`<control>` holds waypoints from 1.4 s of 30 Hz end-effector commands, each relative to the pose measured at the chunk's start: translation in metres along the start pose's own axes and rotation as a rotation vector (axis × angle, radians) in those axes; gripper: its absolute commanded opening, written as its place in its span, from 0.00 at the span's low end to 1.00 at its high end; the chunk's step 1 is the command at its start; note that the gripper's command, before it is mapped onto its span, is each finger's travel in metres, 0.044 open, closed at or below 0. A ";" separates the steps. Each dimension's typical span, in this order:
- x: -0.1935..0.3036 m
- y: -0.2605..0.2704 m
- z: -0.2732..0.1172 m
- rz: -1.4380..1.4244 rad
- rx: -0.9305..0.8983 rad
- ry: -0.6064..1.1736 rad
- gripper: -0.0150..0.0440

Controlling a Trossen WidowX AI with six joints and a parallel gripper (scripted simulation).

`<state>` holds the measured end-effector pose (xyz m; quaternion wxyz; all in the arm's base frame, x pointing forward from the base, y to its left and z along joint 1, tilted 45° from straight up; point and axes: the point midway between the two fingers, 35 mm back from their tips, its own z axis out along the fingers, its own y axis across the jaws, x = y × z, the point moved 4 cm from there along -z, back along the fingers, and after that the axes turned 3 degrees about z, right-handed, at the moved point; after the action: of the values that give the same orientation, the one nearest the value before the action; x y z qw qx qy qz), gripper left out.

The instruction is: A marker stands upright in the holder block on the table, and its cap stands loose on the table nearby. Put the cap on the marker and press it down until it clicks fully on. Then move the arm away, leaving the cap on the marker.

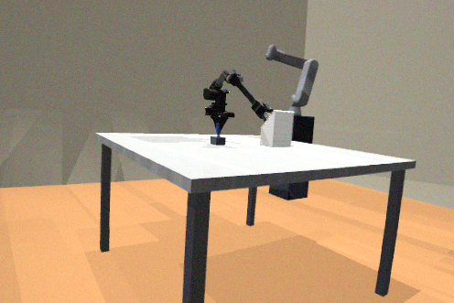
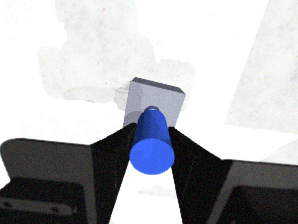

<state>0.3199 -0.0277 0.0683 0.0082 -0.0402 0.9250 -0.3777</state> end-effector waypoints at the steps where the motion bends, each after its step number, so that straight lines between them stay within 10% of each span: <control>1: 0.000 0.001 0.004 -0.006 0.004 0.002 0.25; 9: 0.000 0.001 0.004 -0.006 0.004 0.002 0.25; 26: 0.001 0.001 0.003 -0.003 0.001 0.002 1.00; 38: 0.000 0.001 -0.072 -0.003 -0.003 0.002 1.00; 42: 0.001 0.001 -0.062 0.124 0.001 0.002 0.82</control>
<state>0.3174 0.0199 0.1134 0.0189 -0.0170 0.9258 -0.3772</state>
